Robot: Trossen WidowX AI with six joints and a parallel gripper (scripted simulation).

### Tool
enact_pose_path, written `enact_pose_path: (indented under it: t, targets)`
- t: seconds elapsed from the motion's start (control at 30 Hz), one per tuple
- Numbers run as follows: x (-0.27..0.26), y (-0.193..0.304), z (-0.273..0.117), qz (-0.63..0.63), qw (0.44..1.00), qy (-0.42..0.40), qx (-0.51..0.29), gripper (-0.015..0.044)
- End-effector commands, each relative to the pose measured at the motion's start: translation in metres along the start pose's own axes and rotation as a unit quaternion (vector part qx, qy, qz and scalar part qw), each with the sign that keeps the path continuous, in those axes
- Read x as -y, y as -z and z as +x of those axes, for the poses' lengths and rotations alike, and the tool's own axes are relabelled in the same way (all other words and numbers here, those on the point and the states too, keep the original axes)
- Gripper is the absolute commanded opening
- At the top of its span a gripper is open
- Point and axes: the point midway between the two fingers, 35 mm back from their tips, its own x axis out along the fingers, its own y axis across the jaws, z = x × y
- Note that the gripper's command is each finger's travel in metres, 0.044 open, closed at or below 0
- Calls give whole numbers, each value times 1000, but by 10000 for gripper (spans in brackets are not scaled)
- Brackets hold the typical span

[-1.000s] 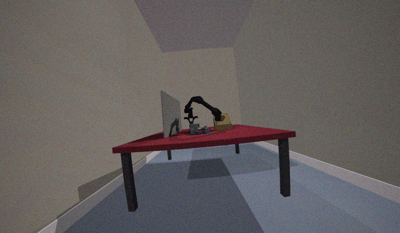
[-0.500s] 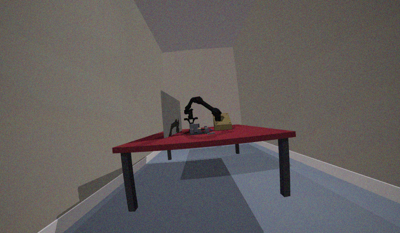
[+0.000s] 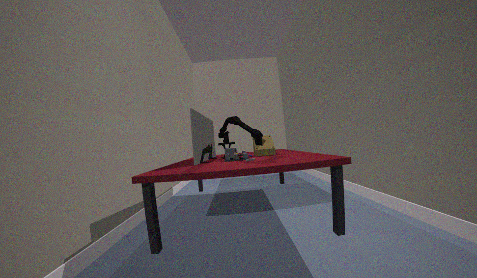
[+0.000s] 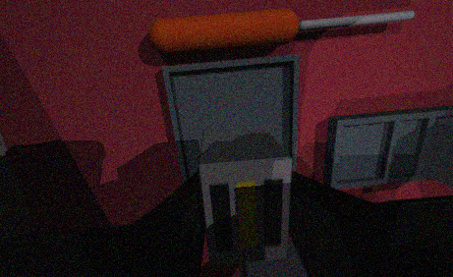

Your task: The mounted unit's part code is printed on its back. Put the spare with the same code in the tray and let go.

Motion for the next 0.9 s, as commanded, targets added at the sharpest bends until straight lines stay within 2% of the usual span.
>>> enact_pose_path:
  t: [0.0, 0.87]
  targets:
    - [0, 0, 3, 4, 1000, -4, -2, 0]
    - [3, 2, 30, 3, 1000, -4, -3, 0]
